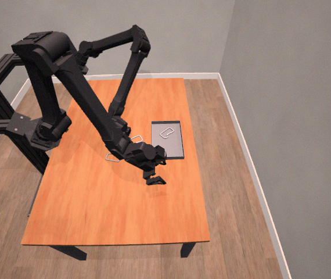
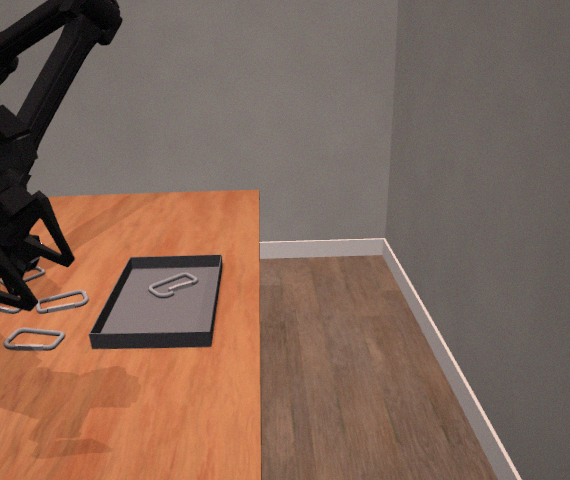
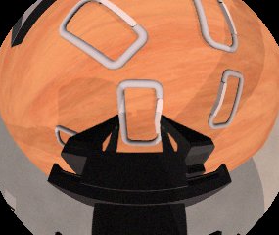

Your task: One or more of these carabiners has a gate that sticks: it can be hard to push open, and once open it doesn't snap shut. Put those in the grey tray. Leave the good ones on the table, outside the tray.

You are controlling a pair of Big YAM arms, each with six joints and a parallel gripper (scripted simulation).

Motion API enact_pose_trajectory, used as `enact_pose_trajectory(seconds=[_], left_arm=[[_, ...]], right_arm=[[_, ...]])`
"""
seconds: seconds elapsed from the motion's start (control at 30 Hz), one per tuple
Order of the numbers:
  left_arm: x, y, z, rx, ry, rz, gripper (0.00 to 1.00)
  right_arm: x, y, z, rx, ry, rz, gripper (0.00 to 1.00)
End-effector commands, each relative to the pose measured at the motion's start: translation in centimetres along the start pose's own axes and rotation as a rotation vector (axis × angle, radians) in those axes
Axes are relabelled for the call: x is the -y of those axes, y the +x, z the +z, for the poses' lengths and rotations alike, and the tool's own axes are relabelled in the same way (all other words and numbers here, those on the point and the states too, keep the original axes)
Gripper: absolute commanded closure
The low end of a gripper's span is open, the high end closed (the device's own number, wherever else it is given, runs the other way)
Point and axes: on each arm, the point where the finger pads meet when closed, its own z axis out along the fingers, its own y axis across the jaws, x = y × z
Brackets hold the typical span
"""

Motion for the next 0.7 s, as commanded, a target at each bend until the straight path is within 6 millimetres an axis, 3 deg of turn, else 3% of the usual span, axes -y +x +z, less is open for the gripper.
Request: enact_pose_trajectory(seconds=[0.0, 0.4, 0.5, 0.53, 0.67], left_arm=[[0.22, -0.59, -0.35, 0.012, 0.007, -0.004, 0.50], [0.20, -0.49, -0.34, 0.012, 0.007, -0.004, 0.56], [0.20, -0.49, -0.34, 0.012, 0.007, -0.004, 0.22], [0.20, -0.49, -0.34, 0.012, 0.007, -0.004, 0.17], [0.20, -0.49, -0.34, 0.012, 0.007, -0.004, 0.17]], right_arm=[[0.27, -1.31, 0.14, 0.022, 0.003, -0.005, 0.00], [0.27, -1.31, 0.14, 0.022, 0.003, -0.005, 0.00], [0.27, -1.31, 0.14, 0.022, 0.003, -0.005, 0.00], [0.27, -1.31, 0.14, 0.022, 0.003, -0.005, 0.00], [0.27, -1.31, 0.14, 0.022, 0.003, -0.005, 0.00]])
